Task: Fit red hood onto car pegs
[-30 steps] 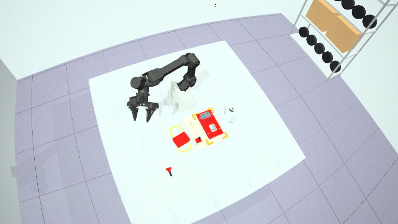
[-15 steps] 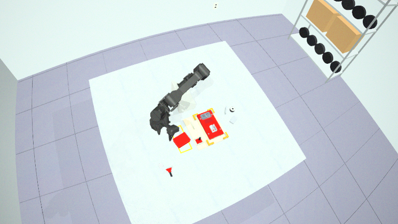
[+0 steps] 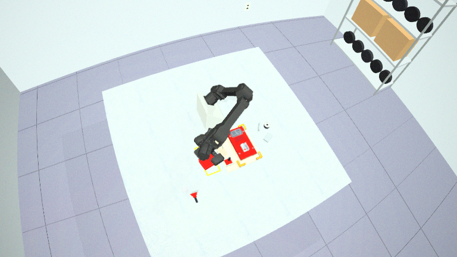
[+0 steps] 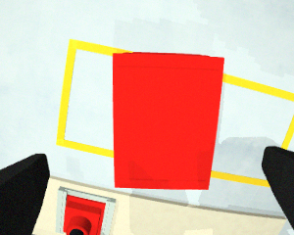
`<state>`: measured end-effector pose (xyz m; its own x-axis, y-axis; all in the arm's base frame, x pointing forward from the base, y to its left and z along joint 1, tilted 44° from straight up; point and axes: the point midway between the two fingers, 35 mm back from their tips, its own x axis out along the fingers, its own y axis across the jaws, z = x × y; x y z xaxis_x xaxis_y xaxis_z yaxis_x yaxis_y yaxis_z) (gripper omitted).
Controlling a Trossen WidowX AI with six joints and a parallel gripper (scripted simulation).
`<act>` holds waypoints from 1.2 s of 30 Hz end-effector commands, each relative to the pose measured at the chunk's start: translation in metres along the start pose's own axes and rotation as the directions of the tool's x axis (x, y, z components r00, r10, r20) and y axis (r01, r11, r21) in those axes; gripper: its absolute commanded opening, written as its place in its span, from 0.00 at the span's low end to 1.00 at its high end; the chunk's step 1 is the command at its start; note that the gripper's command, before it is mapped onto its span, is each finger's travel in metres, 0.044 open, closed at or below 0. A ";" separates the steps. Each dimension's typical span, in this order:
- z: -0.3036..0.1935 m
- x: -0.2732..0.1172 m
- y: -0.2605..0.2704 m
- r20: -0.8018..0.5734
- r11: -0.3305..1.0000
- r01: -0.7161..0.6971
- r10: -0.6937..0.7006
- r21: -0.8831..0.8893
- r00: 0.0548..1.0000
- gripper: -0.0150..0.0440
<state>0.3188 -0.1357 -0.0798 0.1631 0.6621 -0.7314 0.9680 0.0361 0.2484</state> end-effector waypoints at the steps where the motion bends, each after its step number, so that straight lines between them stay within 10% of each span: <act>1: -0.014 0.012 -0.007 -0.033 0.997 0.071 -0.070 0.031 0.997 1.00; 36: -0.013 0.031 -0.007 -0.033 0.997 0.071 -0.070 0.031 0.997 1.00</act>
<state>0.3157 -0.1089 -0.0934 0.0894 0.6774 -0.7302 0.9813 0.0655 0.1809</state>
